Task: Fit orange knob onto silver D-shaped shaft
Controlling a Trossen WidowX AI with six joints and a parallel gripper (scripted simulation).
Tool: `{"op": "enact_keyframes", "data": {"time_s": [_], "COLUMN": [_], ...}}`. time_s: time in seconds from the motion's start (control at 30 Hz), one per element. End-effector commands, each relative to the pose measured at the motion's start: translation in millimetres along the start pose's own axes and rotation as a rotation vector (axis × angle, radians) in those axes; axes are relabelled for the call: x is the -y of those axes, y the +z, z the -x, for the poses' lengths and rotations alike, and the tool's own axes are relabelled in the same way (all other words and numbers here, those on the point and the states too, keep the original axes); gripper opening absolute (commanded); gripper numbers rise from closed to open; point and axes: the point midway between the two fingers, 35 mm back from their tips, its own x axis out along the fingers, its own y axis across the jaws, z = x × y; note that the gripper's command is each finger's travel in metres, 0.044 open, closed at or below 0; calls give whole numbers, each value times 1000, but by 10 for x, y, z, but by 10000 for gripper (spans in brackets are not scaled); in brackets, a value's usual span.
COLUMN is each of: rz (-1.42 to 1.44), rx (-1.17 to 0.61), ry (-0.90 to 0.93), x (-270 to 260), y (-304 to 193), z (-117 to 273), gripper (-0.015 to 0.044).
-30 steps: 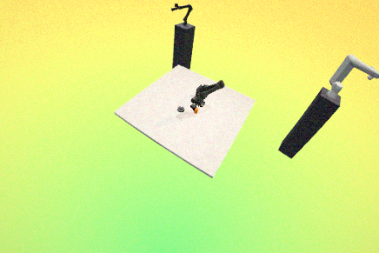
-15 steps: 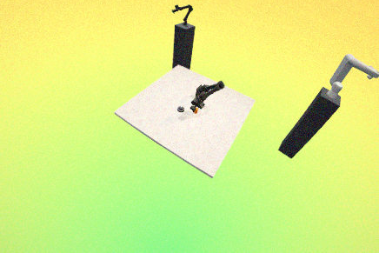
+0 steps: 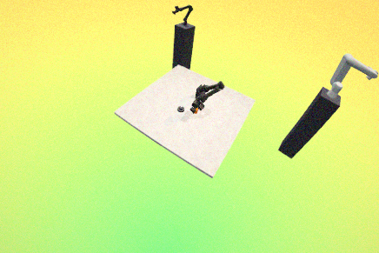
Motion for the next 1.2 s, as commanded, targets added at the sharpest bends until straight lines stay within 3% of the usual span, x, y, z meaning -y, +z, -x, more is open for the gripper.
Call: {"op": "enact_keyframes", "data": {"time_s": [0.0,0.1,0.43,0.63,0.8,1.17], "rz": [-10,-10,-10,-10,-14,-13], "rx": [4,4,4,4,-1,-17], "ry": [13,13,13,13,10,9], "x": [-35,-39,-39,-39,-11,77], "y": [-10,-8,-8,-8,-16,-60], "z": [-92,-114,-114,-114,-32,589], "gripper": [440,440,177,138,6,0]}}
